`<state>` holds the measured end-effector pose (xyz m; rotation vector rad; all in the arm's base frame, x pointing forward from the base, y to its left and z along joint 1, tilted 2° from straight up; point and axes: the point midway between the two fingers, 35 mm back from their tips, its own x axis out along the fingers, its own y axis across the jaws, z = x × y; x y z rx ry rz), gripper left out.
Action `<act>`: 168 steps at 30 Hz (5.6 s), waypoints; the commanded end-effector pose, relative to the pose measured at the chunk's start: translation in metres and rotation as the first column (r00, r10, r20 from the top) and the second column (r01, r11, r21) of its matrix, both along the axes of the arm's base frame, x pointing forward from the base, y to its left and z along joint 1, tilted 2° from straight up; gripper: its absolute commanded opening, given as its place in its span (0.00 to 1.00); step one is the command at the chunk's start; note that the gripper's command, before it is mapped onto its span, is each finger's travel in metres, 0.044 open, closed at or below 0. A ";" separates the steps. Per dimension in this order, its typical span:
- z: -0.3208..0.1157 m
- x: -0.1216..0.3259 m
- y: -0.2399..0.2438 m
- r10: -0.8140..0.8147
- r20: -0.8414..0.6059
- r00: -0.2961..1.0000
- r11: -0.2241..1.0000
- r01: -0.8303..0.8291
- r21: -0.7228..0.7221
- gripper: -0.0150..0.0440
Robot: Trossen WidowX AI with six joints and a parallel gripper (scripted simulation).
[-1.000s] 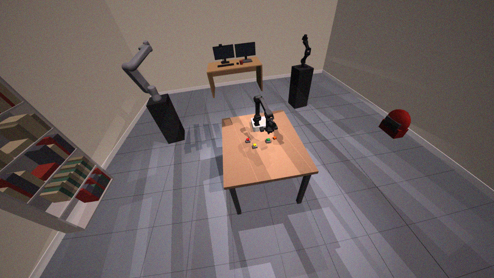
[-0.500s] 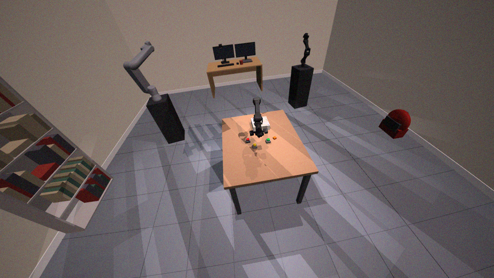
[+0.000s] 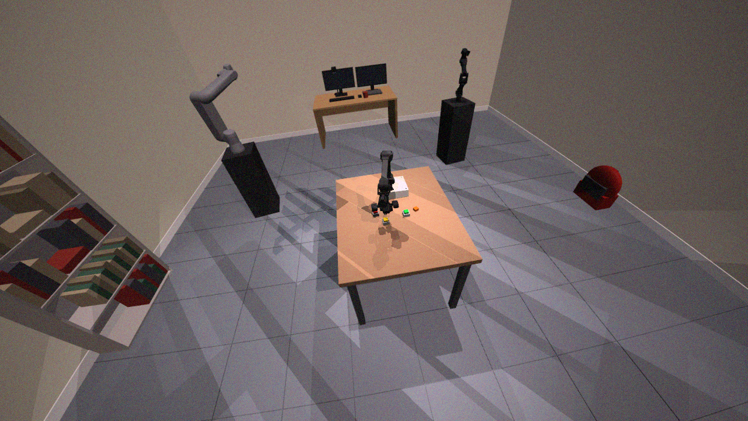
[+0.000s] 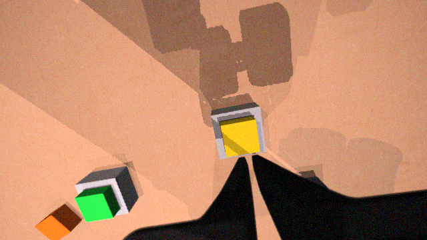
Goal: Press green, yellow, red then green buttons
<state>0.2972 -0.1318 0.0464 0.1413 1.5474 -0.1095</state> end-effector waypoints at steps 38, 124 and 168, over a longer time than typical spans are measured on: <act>-0.057 -0.003 0.001 0.006 -0.008 1.000 1.000 -0.006 0.001 0.29; -0.058 -0.118 -0.045 0.006 -0.018 1.000 1.000 -0.006 -0.003 0.29; 0.040 -0.063 0.022 0.097 0.004 0.995 0.995 -0.097 -0.003 0.29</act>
